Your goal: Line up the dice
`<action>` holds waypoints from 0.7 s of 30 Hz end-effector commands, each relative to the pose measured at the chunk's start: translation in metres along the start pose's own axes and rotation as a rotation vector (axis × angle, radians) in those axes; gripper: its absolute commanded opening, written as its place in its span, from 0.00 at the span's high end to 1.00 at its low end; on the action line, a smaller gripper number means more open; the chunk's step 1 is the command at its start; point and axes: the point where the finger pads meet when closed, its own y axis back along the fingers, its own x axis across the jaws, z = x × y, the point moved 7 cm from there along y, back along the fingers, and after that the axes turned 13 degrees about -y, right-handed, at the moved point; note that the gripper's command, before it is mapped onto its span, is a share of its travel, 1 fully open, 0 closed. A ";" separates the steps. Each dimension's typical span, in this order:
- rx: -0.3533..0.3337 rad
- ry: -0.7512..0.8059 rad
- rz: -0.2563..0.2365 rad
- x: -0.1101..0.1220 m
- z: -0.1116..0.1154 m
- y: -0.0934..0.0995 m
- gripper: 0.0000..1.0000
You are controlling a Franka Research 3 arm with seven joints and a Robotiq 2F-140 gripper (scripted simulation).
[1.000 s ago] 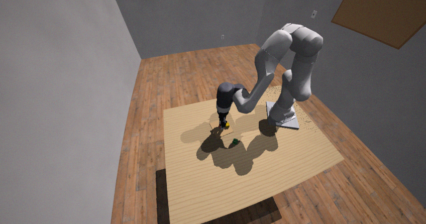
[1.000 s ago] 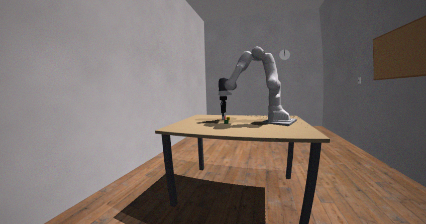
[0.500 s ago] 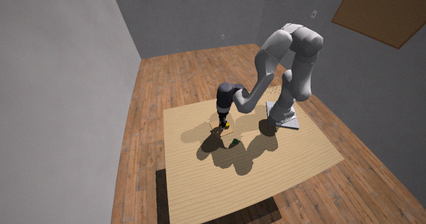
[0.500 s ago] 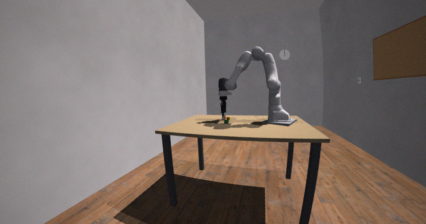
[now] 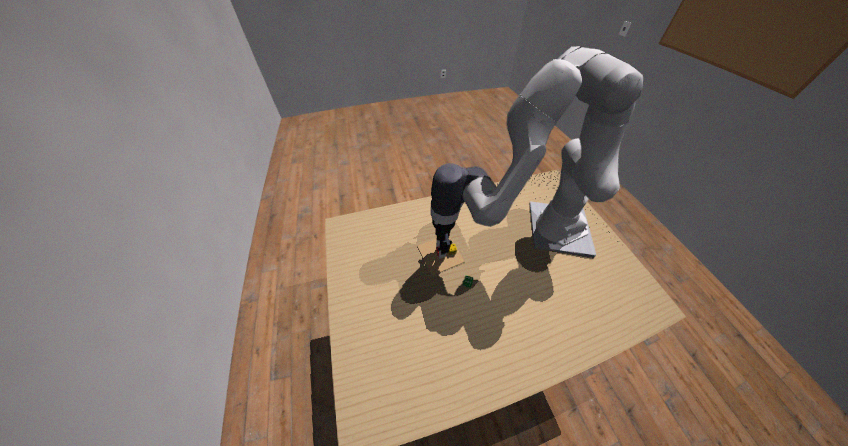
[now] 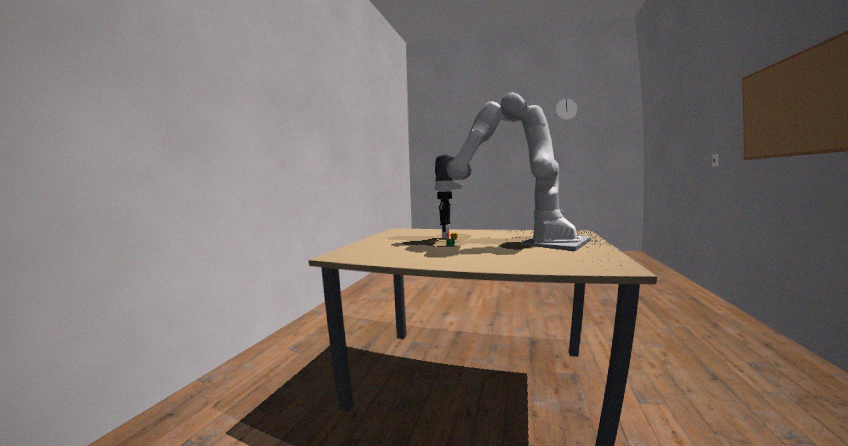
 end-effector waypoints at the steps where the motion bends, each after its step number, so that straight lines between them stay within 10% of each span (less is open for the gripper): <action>1: -0.003 0.001 -0.001 -0.001 0.001 0.000 0.84; 21: -0.003 0.001 -0.001 -0.001 0.001 -0.002 0.84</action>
